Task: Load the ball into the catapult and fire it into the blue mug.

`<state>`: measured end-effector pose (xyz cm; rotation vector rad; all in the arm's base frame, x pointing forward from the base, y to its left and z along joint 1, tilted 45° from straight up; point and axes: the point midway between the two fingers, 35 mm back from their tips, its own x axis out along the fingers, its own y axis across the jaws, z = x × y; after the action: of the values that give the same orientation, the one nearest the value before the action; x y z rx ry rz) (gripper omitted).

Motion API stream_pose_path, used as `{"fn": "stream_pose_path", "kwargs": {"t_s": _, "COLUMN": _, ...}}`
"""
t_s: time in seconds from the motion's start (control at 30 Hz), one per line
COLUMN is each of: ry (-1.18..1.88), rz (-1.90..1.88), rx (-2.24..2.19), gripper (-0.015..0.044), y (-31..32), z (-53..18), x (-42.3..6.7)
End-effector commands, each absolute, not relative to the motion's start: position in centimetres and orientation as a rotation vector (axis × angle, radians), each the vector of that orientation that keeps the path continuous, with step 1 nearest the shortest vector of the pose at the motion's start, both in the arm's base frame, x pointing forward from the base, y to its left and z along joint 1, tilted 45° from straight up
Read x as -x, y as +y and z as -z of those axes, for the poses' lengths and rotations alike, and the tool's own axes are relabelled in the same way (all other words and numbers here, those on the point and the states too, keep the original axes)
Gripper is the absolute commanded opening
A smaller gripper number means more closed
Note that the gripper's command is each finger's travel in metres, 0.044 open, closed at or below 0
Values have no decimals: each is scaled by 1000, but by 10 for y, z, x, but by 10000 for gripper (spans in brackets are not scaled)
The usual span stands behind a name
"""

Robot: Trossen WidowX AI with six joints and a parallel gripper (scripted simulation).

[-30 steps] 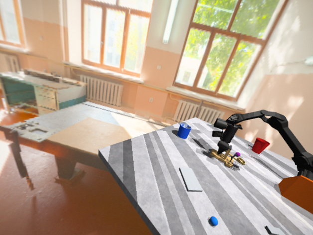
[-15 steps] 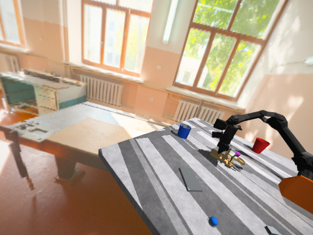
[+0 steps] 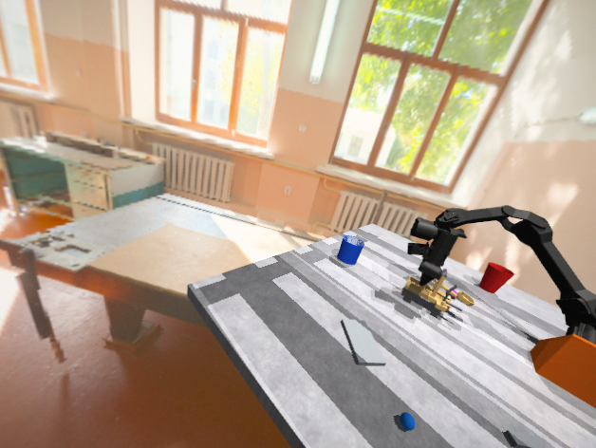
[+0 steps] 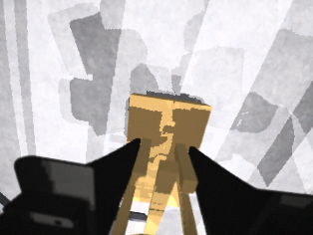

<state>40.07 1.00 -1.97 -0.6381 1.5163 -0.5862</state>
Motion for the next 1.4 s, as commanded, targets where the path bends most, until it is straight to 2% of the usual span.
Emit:
{"fn": "stream_pose_path", "kwargs": {"t_s": 0.0, "ry": 1504, "rz": 579, "rx": 634, "gripper": 0, "y": 19, "z": 11, "x": -403}}
{"fn": "stream_pose_path", "kwargs": {"t_s": 1.23, "ry": 1508, "rz": 586, "rx": 629, "gripper": 0, "y": -16, "z": 43, "x": -403}}
{"fn": "stream_pose_path", "kwargs": {"t_s": 1.37, "ry": 1508, "rz": 586, "rx": 629, "gripper": 105, "y": -16, "z": 43, "x": -403}}
